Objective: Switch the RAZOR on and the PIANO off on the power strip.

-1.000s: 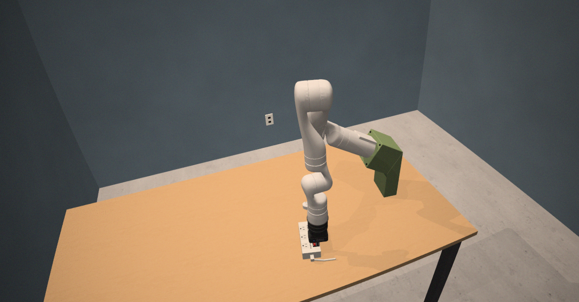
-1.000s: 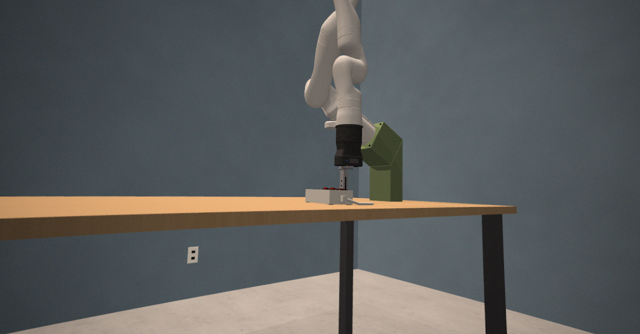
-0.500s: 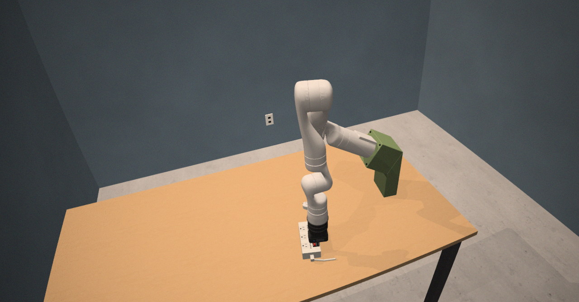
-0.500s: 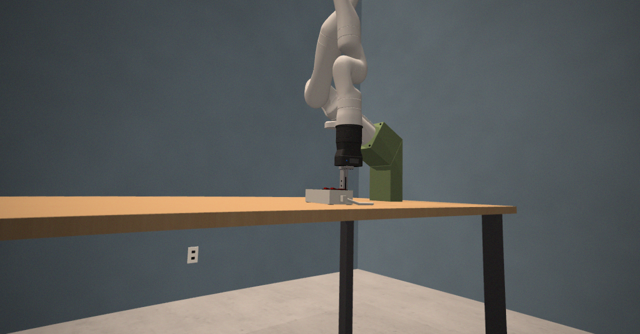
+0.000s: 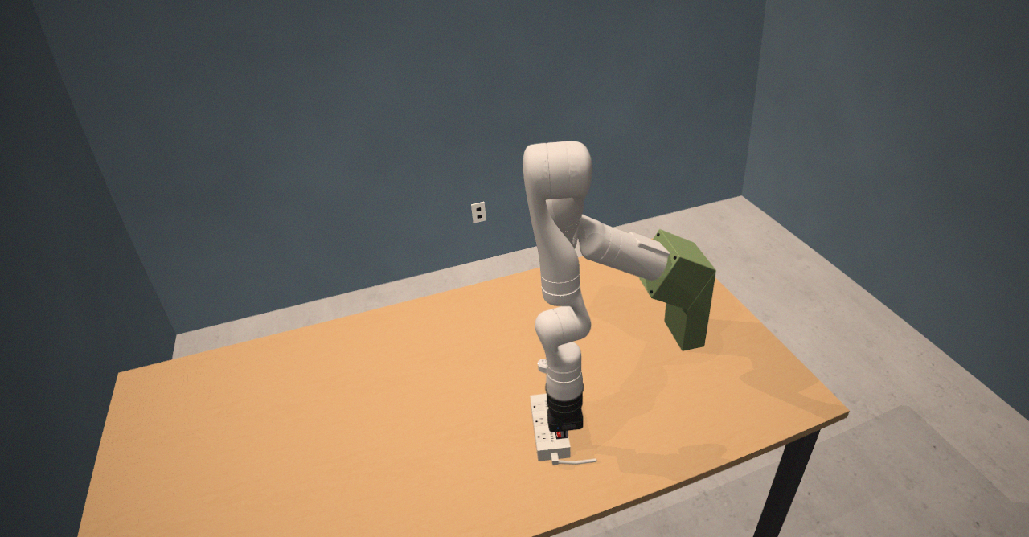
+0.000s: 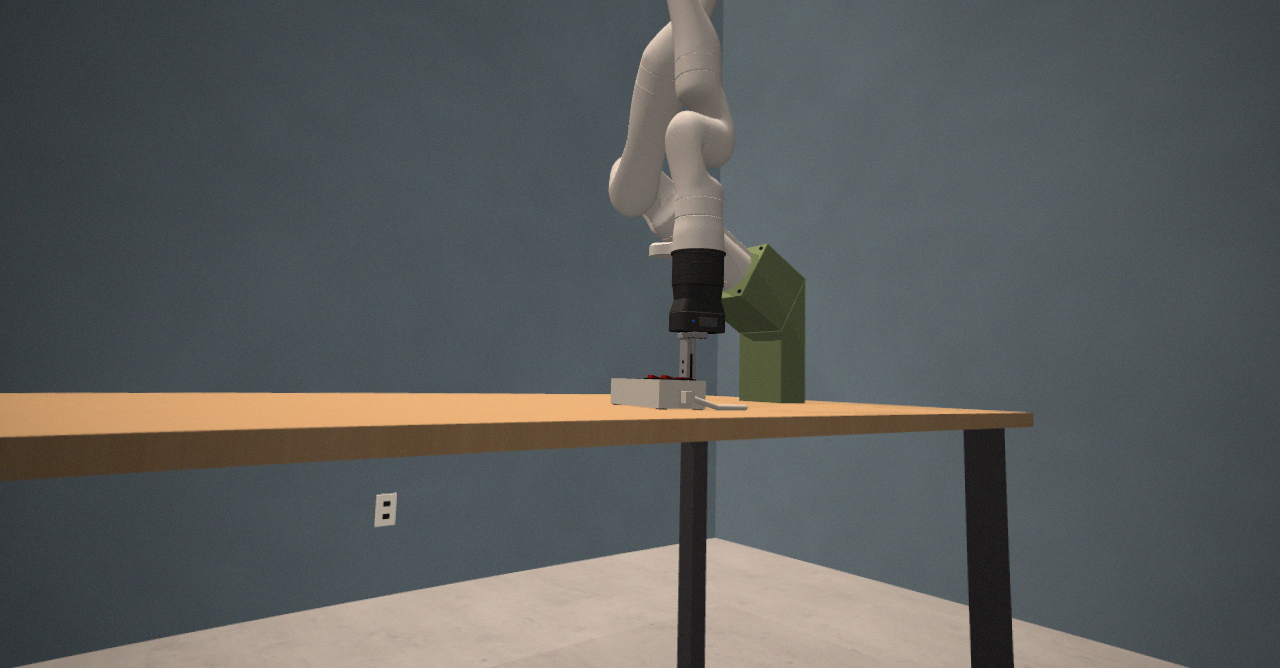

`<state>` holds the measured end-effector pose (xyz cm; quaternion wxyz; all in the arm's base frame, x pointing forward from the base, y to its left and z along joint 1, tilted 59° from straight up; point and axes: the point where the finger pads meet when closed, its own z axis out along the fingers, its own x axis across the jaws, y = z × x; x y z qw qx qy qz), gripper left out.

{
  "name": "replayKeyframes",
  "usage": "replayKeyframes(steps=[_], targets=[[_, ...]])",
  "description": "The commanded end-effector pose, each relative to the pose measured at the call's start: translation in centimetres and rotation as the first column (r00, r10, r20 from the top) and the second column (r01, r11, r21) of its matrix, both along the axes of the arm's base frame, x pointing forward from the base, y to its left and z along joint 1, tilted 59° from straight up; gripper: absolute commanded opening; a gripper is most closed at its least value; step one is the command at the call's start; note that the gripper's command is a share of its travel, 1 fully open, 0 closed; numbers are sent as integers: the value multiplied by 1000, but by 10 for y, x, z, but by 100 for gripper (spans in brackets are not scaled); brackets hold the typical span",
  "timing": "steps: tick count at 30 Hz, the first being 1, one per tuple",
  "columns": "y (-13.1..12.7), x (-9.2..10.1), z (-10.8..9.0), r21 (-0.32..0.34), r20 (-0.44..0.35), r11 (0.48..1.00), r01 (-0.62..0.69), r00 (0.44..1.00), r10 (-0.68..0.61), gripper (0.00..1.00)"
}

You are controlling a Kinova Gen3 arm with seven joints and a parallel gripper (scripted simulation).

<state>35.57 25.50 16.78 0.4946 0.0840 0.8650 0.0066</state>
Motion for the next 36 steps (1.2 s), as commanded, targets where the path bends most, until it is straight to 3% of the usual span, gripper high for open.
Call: replayKeyframes(steps=[1,19,36], targets=[[0,0,0,0,0,1000,2,1000,-2,0],[2,-31,19,0,0,1000,2,1000,-2,0],[2,-32,20,0,0,1000,2,1000,-2,0]])
